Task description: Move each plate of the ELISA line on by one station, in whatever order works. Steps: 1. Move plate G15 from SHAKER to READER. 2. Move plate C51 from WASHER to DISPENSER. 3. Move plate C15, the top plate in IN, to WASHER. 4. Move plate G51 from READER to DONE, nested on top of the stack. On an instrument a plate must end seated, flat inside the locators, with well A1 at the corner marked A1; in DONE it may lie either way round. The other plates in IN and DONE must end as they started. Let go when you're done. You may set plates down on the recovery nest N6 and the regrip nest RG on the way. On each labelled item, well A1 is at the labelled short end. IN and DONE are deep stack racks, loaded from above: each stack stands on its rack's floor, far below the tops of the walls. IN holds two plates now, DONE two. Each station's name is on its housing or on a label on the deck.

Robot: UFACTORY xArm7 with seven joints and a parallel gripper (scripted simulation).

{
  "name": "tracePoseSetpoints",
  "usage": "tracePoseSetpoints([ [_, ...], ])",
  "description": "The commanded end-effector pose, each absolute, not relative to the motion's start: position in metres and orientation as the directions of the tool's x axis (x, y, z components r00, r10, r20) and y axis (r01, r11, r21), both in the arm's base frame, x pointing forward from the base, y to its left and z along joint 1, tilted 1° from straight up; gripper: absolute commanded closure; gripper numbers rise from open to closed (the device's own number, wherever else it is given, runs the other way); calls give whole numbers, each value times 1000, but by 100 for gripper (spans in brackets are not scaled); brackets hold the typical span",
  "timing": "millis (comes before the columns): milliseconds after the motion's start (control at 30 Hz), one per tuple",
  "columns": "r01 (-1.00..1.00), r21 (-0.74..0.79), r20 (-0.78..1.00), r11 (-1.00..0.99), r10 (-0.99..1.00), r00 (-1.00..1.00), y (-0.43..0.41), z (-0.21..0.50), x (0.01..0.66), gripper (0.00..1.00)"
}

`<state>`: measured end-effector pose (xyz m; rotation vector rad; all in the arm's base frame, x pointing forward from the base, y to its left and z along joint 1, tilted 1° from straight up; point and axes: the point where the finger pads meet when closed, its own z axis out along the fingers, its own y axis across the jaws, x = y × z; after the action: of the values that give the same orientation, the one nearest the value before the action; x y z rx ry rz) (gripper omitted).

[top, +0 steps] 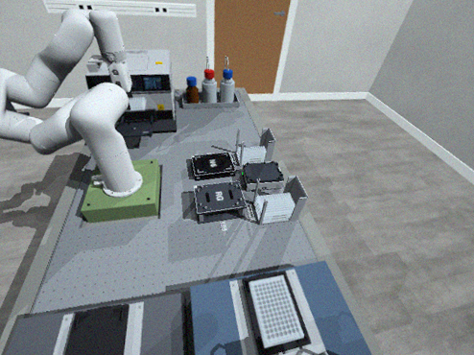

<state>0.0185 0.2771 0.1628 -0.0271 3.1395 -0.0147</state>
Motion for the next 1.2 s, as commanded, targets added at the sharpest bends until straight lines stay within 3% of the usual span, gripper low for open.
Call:
tracePoseSetpoints([
  [0, -3, -7, -4, 1000, -3, -1000, 277, 163, 19, 100],
  [1167, -3, -7, -4, 1000, -3, -1000, 277, 135, 19, 100],
])
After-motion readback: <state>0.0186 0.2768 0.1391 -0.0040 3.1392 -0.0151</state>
